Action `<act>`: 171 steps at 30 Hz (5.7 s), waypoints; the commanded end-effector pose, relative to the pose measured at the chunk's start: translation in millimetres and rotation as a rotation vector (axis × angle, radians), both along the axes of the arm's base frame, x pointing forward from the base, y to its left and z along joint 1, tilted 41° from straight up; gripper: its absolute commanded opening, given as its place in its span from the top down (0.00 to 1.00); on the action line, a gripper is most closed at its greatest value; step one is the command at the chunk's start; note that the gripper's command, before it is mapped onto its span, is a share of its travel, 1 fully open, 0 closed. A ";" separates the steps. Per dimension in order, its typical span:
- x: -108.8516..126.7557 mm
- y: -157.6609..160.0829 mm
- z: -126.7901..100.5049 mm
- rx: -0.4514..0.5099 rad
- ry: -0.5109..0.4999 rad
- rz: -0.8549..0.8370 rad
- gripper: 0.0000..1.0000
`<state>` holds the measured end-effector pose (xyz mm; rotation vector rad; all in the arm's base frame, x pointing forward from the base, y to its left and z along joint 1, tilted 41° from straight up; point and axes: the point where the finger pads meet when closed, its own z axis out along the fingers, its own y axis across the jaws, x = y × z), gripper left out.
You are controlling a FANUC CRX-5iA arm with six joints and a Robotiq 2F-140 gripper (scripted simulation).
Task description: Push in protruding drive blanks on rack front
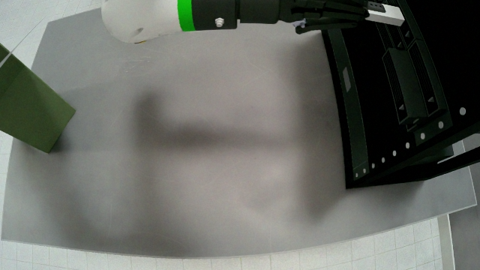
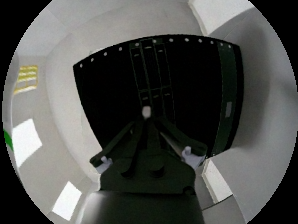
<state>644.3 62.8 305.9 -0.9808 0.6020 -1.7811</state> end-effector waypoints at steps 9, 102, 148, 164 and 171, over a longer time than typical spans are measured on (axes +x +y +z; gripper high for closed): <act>-0.2 0.3 0.6 0.000 -0.001 0.001 0.90; 0.0 0.4 0.7 0.000 -0.001 0.001 0.90; -67.5 -18.5 -45.4 0.000 -0.001 0.001 0.90; -63.0 -95.6 -48.8 0.000 -0.001 0.001 0.90; -61.9 -115.7 -49.7 0.000 -0.001 0.001 0.90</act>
